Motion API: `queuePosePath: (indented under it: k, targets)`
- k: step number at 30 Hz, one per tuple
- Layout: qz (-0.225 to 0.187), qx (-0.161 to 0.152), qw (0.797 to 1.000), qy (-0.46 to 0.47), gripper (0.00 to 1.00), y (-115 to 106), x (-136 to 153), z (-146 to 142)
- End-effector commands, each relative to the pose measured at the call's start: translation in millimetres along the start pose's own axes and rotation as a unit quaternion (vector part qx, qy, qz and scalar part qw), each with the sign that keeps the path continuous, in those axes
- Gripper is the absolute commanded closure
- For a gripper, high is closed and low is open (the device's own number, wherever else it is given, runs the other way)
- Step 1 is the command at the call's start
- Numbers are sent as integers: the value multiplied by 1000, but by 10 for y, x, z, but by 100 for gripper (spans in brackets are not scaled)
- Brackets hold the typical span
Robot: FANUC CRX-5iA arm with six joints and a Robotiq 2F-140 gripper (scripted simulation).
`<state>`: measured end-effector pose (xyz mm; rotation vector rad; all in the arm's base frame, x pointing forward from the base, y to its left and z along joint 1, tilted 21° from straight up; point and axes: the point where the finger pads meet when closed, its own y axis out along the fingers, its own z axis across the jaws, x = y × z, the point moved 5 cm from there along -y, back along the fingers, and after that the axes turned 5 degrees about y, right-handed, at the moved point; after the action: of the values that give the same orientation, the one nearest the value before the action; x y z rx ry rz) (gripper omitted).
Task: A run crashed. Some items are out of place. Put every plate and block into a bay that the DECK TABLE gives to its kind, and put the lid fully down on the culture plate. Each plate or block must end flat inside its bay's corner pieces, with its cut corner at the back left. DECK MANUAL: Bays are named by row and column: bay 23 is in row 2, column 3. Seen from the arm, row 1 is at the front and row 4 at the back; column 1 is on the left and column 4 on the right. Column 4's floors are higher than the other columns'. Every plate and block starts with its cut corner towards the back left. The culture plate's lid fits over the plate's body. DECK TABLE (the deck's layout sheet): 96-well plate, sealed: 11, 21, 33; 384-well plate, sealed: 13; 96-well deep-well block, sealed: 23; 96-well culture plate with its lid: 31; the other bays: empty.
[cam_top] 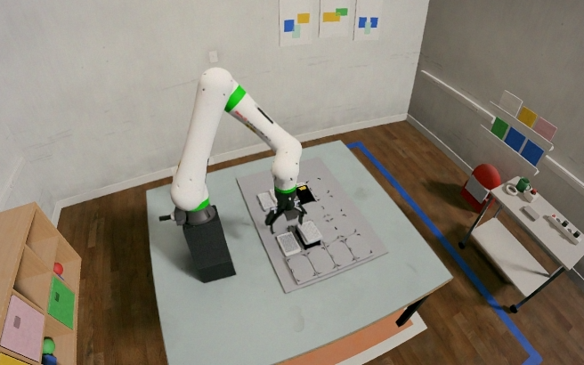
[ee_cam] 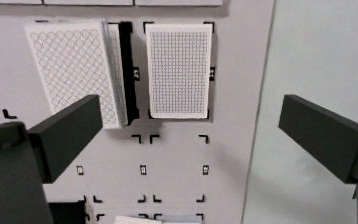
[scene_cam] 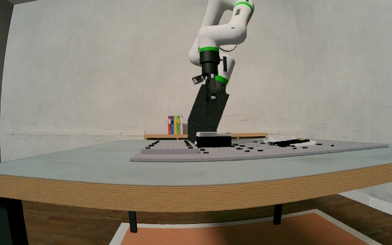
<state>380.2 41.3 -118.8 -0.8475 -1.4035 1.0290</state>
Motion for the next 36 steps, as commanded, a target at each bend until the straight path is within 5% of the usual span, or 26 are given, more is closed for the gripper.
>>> queuePosePath:
  k: [1, 11, 36]
  targets:
    - [0, -1, 1000, 0, 0, -5, -121, -19]
    - [0, -1, 1000, 0, 0, -5, -520, -54]
    - [0, -1, 1000, 0, 0, -5, -520, -54]
